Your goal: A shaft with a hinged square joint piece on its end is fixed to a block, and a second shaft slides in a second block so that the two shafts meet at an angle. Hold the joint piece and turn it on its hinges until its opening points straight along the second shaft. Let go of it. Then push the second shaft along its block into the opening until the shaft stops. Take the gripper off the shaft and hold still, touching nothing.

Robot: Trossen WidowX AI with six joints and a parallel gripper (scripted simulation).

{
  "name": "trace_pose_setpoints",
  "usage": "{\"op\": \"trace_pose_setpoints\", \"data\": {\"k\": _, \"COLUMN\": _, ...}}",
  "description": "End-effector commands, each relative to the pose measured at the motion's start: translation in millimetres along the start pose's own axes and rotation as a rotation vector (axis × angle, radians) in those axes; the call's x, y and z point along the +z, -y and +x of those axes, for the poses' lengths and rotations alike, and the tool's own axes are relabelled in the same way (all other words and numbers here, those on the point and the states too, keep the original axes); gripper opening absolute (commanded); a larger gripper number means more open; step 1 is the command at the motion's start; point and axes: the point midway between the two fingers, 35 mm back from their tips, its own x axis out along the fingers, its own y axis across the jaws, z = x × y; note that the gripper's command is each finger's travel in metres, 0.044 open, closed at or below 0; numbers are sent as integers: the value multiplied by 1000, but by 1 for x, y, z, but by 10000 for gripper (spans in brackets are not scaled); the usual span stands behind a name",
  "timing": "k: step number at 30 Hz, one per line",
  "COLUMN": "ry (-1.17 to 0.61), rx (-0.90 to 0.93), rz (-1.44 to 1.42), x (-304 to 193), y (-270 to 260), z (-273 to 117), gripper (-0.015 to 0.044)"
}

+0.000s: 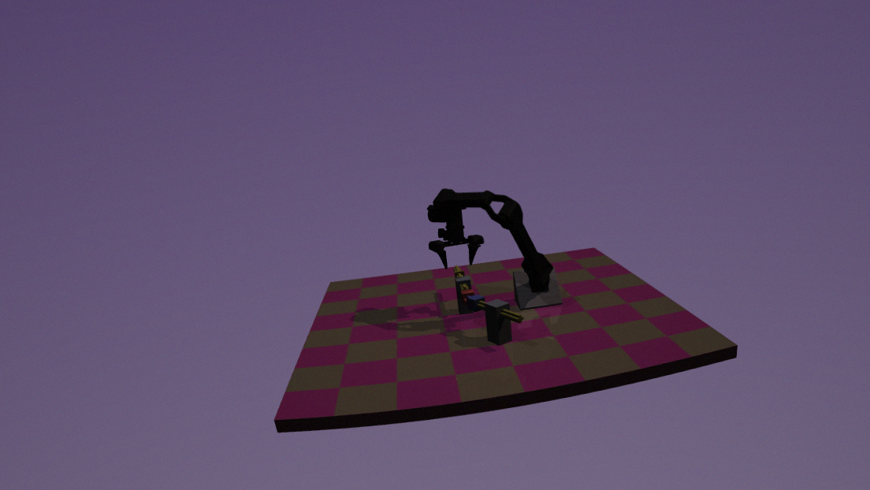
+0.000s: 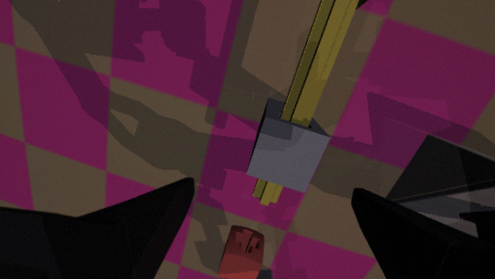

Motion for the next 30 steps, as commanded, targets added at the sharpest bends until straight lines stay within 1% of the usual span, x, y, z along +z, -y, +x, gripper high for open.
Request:
{"op": "trace_pose_setpoints", "data": {"k": 1, "ry": 11, "rx": -8, "rz": -150, "x": 22, "y": 2, "z": -3, "gripper": 440}}
{"op": "trace_pose_setpoints", "data": {"k": 16, "ry": 43, "rx": -30, "rz": -655, "x": 100, "y": 19, "z": -11, "gripper": 440}}
{"op": "trace_pose_setpoints", "data": {"k": 30, "ry": 38, "rx": -61, "rz": -1127, "x": 163, "y": 47, "z": -11, "gripper": 440}}
